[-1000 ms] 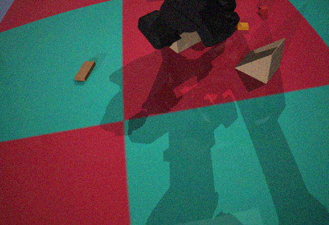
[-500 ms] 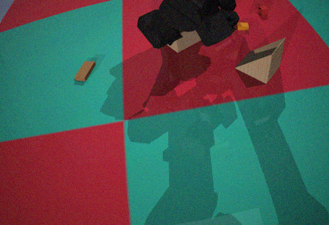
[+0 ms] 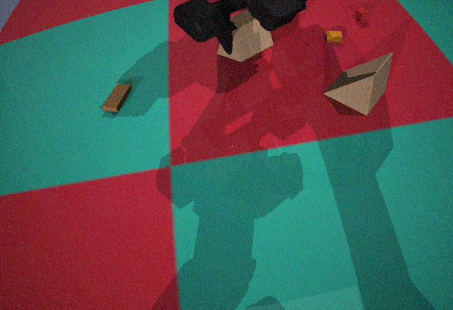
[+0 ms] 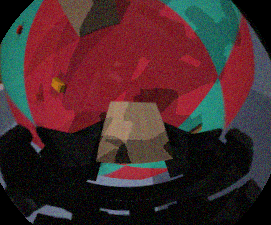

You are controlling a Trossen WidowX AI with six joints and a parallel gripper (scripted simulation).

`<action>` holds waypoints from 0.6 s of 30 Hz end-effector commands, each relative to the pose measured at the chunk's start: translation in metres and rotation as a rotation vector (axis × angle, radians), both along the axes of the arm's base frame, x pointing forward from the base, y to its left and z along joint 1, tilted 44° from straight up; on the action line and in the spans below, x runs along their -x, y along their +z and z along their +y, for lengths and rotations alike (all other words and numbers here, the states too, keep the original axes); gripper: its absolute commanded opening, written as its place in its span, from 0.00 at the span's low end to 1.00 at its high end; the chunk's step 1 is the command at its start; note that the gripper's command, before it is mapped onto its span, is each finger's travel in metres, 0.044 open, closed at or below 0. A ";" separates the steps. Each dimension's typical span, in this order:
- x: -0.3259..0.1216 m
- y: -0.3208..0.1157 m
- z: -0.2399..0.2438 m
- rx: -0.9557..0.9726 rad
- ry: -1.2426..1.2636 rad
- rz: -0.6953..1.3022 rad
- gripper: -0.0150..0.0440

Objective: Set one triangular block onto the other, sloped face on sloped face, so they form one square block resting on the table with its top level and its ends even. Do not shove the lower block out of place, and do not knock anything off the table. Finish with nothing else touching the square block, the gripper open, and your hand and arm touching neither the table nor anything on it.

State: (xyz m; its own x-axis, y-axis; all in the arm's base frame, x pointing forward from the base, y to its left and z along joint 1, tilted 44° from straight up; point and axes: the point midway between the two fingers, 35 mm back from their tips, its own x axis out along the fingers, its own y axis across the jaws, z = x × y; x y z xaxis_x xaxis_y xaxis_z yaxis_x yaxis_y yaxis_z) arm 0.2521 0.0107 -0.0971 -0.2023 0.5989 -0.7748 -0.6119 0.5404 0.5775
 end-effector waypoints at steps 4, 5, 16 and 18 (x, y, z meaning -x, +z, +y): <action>0.008 0.002 -0.009 -0.107 -0.098 -0.096 0.25; 0.010 0.002 -0.010 -0.123 -0.113 -0.110 0.25; 0.025 -0.001 -0.025 -0.295 -0.280 -0.264 0.25; 0.028 -0.002 -0.027 -0.327 -0.311 -0.292 0.25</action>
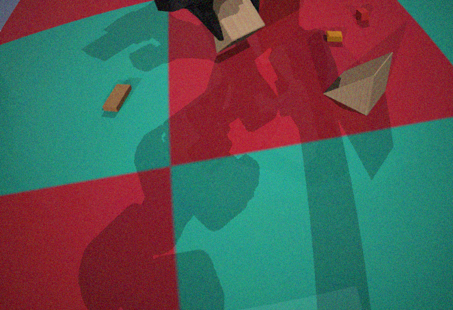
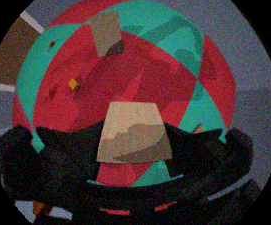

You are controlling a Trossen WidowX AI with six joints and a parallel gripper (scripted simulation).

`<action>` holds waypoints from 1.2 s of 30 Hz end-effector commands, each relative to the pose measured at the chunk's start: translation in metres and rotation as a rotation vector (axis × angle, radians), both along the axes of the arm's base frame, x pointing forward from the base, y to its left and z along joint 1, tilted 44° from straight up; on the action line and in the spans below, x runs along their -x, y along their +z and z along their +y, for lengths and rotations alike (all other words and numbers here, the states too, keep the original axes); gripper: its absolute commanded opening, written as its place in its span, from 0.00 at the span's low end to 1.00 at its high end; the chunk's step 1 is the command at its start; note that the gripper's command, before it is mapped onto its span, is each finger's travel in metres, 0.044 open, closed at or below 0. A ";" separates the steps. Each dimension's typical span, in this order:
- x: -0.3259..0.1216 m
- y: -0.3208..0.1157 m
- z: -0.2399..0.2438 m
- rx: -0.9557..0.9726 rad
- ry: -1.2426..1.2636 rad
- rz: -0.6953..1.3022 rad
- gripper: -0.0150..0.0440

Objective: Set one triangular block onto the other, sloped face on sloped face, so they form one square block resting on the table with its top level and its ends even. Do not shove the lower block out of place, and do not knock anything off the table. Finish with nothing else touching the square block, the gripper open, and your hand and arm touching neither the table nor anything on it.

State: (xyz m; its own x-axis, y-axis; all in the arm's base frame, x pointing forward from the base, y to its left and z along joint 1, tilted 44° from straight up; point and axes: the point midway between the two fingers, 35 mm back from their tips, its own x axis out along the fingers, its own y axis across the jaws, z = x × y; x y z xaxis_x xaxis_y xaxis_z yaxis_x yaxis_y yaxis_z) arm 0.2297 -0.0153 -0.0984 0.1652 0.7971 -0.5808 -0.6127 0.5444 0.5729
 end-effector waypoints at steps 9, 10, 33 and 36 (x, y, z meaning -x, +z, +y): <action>0.019 -0.007 -0.010 -0.189 -0.177 -0.164 0.25; 0.020 -0.008 -0.011 -0.205 -0.193 -0.179 0.25; 0.032 -0.015 -0.013 -0.309 -0.282 -0.261 0.88; 0.032 -0.015 -0.013 -0.309 -0.282 -0.261 1.00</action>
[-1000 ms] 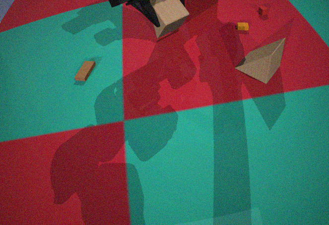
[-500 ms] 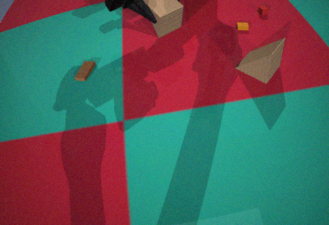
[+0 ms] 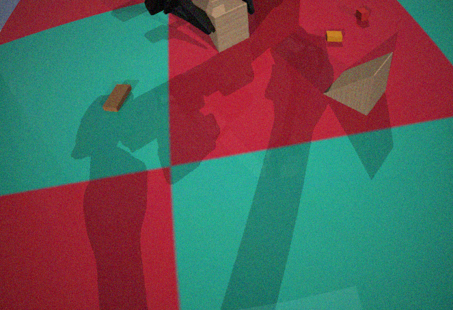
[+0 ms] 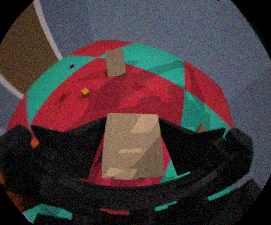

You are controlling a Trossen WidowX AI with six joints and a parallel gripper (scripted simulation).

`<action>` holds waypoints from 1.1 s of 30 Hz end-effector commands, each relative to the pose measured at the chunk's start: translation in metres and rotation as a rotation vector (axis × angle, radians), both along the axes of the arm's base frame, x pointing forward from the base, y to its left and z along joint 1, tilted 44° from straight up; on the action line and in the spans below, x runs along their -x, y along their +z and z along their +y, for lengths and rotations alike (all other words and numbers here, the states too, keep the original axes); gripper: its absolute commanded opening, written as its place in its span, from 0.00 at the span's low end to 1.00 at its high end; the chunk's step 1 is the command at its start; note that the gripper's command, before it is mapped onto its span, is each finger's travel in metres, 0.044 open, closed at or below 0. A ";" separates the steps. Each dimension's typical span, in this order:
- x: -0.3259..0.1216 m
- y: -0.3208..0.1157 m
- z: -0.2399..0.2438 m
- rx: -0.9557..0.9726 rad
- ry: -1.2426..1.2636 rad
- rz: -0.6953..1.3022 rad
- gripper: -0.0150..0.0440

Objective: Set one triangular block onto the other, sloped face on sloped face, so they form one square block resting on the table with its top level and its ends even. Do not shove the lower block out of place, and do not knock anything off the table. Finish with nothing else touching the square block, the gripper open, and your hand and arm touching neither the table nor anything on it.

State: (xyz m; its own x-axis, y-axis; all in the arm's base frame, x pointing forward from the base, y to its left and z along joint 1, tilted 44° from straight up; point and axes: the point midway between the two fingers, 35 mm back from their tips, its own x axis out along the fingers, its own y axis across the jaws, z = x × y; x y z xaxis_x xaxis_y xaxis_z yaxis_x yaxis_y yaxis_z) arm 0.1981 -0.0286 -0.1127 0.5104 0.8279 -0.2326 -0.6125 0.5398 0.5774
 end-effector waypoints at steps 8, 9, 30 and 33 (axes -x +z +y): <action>0.000 0.000 0.000 -0.001 0.002 0.005 1.00; 0.000 0.000 0.000 -0.001 0.002 0.005 1.00; -0.014 0.060 -0.037 0.107 0.351 0.219 1.00; -0.016 0.055 -0.024 0.219 0.554 0.377 1.00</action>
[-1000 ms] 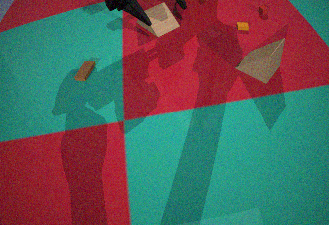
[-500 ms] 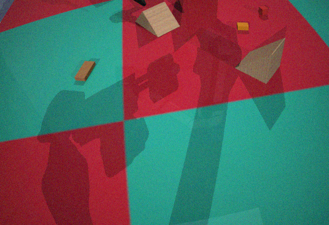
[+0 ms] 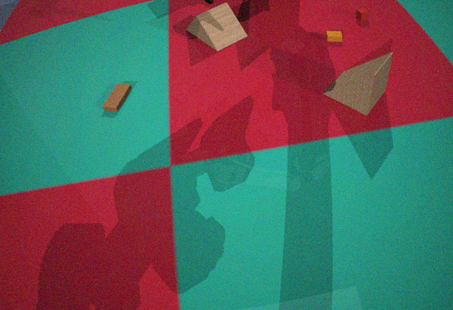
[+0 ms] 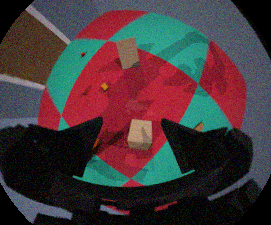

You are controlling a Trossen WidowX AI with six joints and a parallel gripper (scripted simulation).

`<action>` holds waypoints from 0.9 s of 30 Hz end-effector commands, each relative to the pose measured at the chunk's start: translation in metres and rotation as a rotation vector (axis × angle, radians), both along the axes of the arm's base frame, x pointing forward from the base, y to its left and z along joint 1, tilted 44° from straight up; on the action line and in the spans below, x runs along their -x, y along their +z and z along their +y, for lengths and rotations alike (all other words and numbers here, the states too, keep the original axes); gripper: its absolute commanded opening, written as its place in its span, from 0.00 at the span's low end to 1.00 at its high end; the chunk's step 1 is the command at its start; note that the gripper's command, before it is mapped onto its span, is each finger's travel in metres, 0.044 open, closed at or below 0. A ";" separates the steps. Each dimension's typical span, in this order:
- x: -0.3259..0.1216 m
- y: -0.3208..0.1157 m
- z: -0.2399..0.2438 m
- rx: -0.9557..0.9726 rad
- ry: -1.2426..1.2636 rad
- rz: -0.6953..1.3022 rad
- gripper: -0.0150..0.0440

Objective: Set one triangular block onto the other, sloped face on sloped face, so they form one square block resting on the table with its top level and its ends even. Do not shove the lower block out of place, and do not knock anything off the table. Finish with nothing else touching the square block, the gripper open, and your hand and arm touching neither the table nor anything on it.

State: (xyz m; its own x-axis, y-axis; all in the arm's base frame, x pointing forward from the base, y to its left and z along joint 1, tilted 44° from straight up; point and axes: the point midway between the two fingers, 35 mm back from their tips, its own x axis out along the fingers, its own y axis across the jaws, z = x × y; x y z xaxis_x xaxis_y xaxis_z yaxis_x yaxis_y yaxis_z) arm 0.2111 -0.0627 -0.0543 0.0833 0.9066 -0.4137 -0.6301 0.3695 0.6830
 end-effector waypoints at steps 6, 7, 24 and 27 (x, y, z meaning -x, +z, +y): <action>-0.014 -0.010 0.028 0.422 0.495 0.324 1.00; -0.017 -0.010 0.031 0.483 0.533 0.350 1.00; -0.030 -0.023 0.044 0.862 0.642 0.477 1.00; -0.015 -0.044 0.047 0.862 0.642 0.478 1.00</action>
